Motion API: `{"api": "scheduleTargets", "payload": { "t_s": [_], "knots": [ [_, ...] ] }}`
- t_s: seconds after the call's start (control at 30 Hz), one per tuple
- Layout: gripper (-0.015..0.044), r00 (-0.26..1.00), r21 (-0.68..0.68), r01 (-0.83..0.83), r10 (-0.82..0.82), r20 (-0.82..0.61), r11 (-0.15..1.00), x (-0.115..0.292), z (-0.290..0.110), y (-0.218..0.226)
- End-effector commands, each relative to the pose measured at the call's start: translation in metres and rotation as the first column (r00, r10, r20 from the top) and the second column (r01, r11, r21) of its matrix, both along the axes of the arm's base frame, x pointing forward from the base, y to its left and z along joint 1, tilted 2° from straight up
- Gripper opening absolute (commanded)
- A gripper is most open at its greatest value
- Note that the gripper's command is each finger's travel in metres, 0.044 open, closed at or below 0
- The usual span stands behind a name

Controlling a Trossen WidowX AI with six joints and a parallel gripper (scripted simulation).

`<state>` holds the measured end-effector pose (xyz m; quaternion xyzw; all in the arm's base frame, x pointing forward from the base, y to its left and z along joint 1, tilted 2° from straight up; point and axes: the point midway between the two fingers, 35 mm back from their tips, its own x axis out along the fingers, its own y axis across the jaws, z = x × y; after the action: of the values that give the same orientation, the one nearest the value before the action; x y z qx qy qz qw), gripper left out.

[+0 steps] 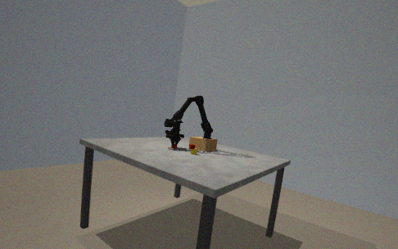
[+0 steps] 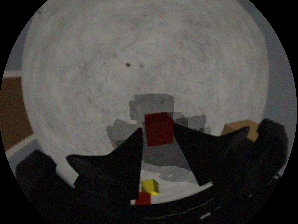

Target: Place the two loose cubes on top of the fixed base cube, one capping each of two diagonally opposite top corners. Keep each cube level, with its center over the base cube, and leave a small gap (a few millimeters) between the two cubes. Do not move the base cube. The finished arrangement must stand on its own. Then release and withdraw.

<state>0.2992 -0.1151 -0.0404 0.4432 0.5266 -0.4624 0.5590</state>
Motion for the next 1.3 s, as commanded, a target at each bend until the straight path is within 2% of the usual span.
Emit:
{"api": "scheduleTargets", "payload": {
  "t_s": [0.0,0.2,1.27],
  "knots": [
    [0.0107,1.0,0.001,-0.004,0.004,-0.005,1.0,-0.001,-0.003,0.0],
    [0.0105,1.0,0.001,-0.004,0.004,-0.005,1.0,0.0,0.002,0.0],
    [0.0105,1.0,0.001,-0.004,0.004,-0.005,1.0,0.0,0.103,0.005]
  ]
}}
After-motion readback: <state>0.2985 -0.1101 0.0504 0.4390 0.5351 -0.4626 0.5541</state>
